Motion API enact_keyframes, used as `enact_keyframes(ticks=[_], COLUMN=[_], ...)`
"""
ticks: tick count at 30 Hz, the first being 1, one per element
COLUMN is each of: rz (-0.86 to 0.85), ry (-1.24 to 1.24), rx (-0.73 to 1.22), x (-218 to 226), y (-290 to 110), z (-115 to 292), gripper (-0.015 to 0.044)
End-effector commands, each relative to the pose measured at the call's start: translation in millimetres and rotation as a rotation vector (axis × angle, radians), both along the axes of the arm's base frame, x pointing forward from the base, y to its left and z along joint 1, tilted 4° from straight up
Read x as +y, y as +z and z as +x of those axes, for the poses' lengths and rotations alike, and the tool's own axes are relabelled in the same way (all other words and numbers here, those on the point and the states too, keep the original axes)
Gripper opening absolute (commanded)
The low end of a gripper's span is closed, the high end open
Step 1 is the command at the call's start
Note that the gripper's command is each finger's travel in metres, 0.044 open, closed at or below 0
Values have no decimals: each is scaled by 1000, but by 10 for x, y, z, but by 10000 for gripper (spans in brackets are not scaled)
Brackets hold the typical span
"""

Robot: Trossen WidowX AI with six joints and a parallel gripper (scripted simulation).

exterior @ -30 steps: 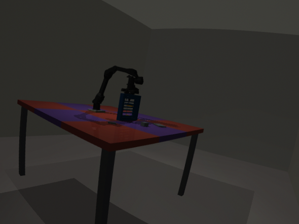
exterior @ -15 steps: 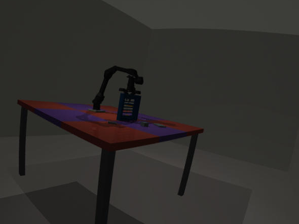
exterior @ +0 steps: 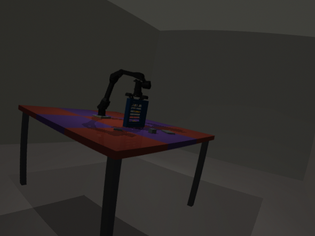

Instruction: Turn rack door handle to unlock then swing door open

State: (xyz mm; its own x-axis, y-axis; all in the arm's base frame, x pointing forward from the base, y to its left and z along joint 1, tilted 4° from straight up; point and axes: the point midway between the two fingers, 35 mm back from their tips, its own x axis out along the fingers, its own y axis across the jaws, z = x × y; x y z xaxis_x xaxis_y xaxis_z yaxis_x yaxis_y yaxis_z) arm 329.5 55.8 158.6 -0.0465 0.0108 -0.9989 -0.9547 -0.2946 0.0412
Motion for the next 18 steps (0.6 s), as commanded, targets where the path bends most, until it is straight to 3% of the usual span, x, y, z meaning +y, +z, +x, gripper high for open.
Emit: enact_keyframes(ticks=[1, 18], rz=[-5, -44], ry=[-27, -860], rx=[1, 9], x=[-5, -5], y=[-11, -10], z=[0, 0], gripper=[282, 282])
